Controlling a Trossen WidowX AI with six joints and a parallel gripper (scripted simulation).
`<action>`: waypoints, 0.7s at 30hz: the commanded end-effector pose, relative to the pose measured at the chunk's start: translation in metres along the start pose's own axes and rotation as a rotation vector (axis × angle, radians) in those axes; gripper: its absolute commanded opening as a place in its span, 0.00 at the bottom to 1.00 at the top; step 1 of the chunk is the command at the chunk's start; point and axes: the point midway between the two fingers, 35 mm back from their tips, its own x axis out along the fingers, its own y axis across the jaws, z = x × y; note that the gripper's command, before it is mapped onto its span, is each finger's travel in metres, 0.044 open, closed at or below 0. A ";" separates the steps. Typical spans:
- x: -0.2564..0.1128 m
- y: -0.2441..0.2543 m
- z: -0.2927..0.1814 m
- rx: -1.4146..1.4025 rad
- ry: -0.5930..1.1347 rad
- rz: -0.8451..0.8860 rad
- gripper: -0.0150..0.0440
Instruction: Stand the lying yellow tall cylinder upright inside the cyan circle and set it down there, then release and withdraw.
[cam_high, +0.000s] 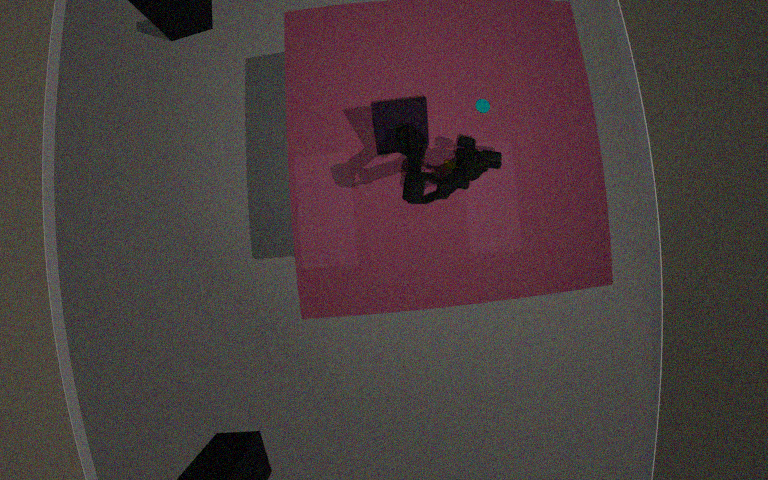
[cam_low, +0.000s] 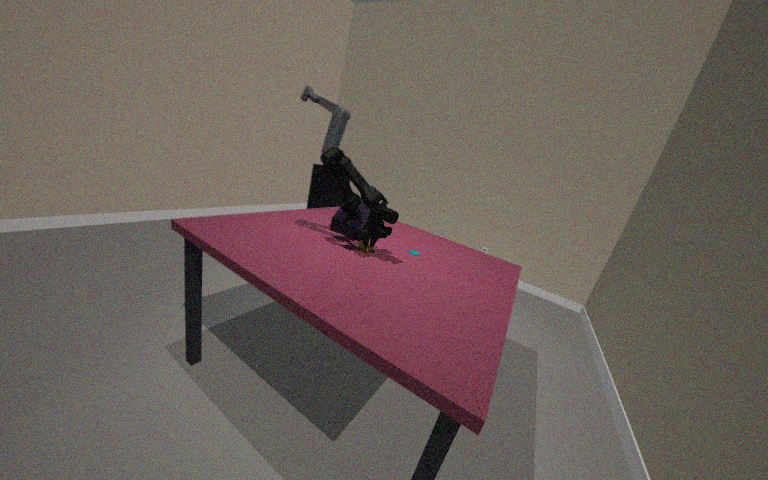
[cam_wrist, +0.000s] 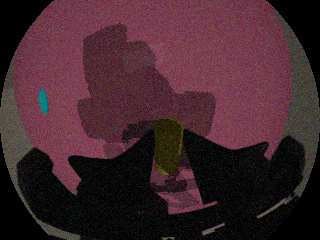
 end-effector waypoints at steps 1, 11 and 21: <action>-0.010 0.002 0.004 0.003 -0.004 0.006 0.43; -0.040 0.005 0.006 0.003 -0.001 0.014 0.43; -0.071 0.005 0.005 0.002 0.000 0.012 0.43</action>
